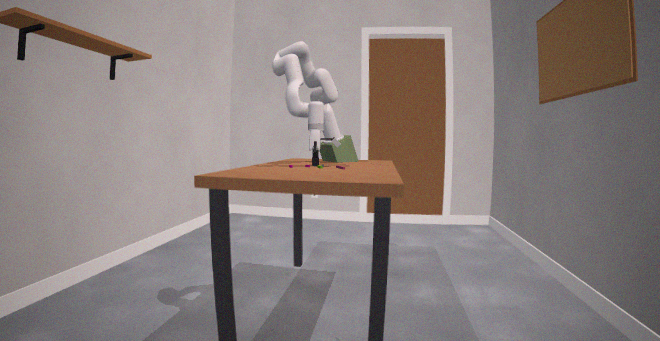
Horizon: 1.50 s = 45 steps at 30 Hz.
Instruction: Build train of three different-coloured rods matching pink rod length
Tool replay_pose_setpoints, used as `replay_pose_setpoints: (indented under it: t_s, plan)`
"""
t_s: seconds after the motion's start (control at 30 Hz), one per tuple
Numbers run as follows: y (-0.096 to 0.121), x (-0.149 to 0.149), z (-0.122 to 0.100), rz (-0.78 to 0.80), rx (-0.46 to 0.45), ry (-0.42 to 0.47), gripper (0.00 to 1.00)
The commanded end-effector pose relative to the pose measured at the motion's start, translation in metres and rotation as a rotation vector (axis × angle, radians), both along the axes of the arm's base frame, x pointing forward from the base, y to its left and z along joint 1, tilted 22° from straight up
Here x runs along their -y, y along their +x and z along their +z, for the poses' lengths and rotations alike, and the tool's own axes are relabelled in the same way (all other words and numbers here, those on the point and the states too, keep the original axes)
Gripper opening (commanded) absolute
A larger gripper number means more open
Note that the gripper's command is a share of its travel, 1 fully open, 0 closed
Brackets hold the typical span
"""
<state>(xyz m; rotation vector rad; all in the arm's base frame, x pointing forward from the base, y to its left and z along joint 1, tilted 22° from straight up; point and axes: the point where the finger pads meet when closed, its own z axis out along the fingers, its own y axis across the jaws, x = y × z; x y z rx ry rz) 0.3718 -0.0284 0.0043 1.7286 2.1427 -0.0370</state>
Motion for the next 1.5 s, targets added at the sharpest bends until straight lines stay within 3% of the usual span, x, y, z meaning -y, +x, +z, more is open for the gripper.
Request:
replay_pose_setpoints:
  t_s: [0.0,0.77,1.47]
  plan:
    - [0.001,0.0,0.001,0.001,0.002,0.0,0.24]
    - [-0.001,-0.002,0.006,0.001,0.002,0.0,0.24]
    - [-0.009,-0.009,0.034,0.001,0.003,-0.001,0.24]
